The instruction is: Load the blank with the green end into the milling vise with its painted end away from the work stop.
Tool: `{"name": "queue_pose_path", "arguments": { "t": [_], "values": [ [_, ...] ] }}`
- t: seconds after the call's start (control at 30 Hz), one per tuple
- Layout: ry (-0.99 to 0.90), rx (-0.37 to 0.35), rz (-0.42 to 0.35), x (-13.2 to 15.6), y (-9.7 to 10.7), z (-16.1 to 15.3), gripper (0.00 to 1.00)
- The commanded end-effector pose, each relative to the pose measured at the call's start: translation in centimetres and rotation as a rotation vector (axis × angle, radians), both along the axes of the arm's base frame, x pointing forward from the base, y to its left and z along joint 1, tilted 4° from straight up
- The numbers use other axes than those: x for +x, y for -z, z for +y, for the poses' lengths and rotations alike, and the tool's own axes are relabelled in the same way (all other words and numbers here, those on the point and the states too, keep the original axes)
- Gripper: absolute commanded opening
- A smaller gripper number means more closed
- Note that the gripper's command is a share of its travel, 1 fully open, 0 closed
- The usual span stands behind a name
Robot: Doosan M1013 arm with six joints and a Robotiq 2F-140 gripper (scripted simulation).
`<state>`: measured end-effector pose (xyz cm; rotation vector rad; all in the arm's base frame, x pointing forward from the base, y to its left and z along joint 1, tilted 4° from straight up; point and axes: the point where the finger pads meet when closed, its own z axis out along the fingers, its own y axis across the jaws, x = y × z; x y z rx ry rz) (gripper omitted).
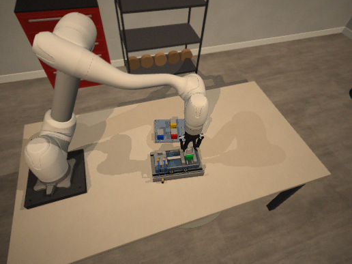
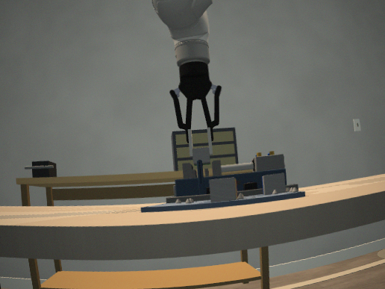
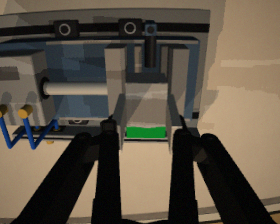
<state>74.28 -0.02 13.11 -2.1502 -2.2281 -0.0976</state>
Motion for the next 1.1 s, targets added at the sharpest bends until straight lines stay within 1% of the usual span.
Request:
{"name": "queue_pose_path", "arguments": {
  "t": [0.0, 1.07],
  "values": [
    [0.000, 0.000, 0.000, 0.00, -0.02, 0.00, 0.00],
    [0.000, 0.000, 0.000, 0.00, -0.44, -0.05, 0.00]
  ]
}}
